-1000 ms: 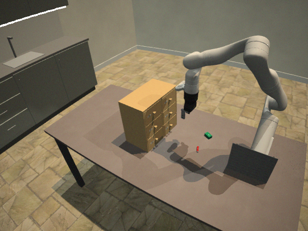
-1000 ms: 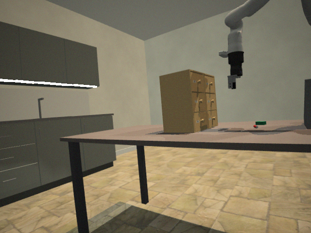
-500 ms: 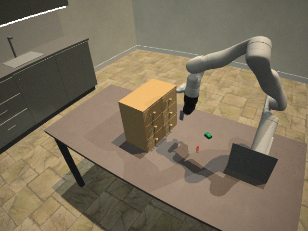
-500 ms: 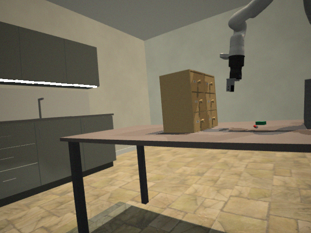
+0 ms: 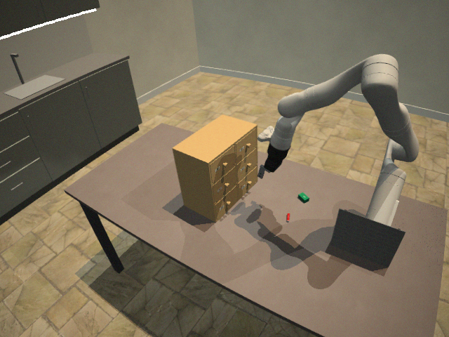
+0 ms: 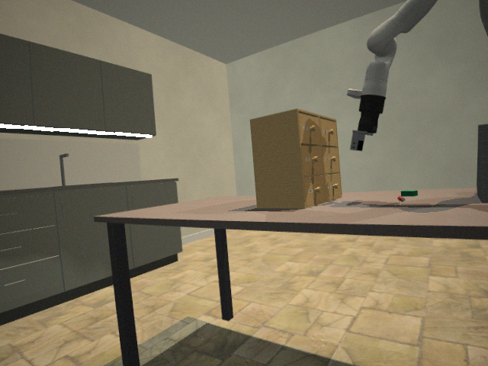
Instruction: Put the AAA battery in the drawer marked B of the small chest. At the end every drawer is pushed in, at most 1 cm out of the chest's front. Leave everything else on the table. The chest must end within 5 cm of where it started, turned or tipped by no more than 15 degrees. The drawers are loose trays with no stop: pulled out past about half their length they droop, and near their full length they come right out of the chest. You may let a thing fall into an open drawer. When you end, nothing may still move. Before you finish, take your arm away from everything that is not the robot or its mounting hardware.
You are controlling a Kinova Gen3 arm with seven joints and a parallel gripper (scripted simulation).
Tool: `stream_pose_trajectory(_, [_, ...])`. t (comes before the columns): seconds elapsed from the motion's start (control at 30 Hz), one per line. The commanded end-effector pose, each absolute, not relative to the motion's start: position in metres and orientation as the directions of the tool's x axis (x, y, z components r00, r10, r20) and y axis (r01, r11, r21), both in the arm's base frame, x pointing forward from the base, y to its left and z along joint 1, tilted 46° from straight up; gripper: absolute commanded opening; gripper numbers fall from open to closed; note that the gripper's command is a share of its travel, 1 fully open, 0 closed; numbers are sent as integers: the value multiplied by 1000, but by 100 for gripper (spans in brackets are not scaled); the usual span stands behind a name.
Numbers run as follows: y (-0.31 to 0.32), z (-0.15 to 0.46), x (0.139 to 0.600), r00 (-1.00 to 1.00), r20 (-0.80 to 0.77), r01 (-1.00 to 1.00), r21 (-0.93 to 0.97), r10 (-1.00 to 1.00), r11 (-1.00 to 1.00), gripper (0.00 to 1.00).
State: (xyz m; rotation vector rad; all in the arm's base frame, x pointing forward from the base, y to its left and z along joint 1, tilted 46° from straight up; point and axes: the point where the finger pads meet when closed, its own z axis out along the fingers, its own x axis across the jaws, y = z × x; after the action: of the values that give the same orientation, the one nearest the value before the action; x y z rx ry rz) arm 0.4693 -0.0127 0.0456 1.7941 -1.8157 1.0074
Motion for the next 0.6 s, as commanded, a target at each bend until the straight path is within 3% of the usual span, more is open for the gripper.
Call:
stream_pose_trajectory(0.0, [-13, 43, 469, -97, 716, -971, -222, -692, -94, 100])
stream_pose_trajectory(0.57, [-33, 27, 485, -97, 717, -926, -320, -690, -202, 100])
